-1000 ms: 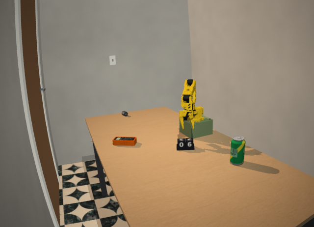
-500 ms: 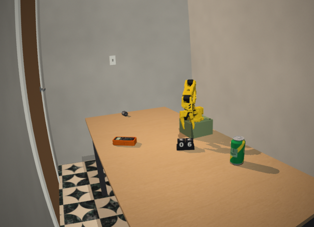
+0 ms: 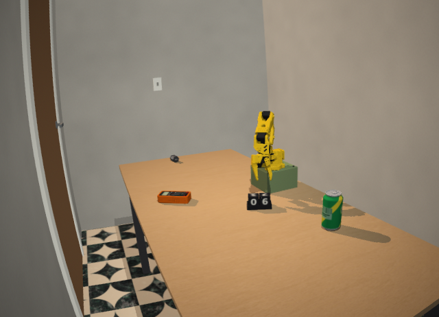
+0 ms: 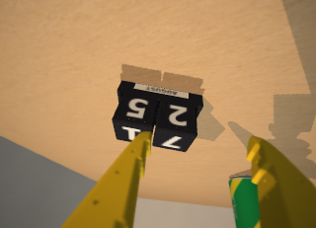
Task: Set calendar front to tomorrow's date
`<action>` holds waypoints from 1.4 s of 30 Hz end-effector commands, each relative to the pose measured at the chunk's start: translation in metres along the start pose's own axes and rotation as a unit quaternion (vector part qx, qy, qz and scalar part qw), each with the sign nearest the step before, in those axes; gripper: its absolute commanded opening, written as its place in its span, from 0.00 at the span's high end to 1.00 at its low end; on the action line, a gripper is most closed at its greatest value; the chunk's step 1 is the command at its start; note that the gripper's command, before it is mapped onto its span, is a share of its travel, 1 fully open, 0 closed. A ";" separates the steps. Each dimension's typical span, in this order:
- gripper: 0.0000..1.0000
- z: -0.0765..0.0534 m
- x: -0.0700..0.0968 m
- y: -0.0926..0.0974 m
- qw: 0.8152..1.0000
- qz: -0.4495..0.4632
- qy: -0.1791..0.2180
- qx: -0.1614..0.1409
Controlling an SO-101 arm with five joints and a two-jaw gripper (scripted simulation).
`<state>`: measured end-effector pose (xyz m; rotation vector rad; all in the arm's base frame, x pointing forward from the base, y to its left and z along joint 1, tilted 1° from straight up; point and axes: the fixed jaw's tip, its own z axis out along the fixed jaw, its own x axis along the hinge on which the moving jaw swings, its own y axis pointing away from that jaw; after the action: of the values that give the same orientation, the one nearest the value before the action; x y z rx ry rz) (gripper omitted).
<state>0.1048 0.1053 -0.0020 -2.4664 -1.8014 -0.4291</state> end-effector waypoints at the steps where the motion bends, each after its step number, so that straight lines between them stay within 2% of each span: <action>1: 0.70 0.000 -0.003 -0.003 1.000 -0.008 -0.005 0.004; 34: 0.70 0.000 -0.003 -0.003 1.000 -0.008 -0.004 0.004; 38: 0.70 -0.002 0.001 -0.001 1.000 -0.008 0.008 -0.002; 42: 0.69 -0.009 0.011 0.003 0.999 -0.008 0.043 -0.017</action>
<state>0.1089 0.1100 0.0044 -2.4477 -1.7883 -0.5064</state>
